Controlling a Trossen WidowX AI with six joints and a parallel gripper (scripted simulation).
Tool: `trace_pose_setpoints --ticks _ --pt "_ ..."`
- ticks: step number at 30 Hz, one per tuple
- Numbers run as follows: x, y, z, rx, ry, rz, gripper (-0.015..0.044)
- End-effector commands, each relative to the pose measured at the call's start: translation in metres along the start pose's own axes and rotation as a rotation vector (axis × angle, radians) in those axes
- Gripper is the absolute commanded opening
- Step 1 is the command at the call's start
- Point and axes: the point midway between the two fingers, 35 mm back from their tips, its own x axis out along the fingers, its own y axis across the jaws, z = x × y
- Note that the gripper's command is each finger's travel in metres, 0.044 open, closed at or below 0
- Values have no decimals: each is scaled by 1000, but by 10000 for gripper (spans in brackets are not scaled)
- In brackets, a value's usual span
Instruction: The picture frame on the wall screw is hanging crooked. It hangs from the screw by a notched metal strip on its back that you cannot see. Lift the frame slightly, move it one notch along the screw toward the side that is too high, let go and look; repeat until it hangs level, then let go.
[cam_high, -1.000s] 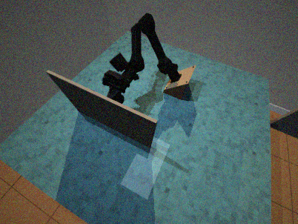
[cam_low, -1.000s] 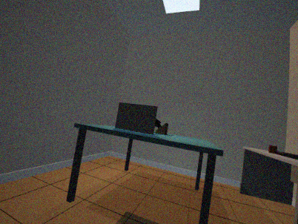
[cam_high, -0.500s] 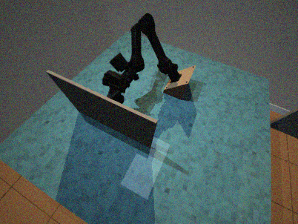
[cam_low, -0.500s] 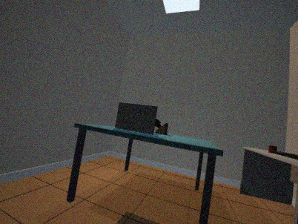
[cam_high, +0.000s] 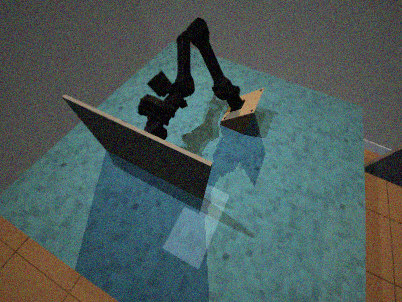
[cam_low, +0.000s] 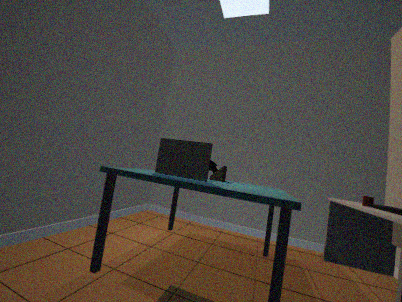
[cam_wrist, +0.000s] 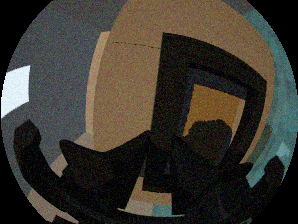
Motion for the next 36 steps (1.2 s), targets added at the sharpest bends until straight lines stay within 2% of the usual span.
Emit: trace_pose_setpoints --ticks 1,36 --pt "0 3 2 3 -1 12 0" --pt "0 2 8 3 -1 12 0"
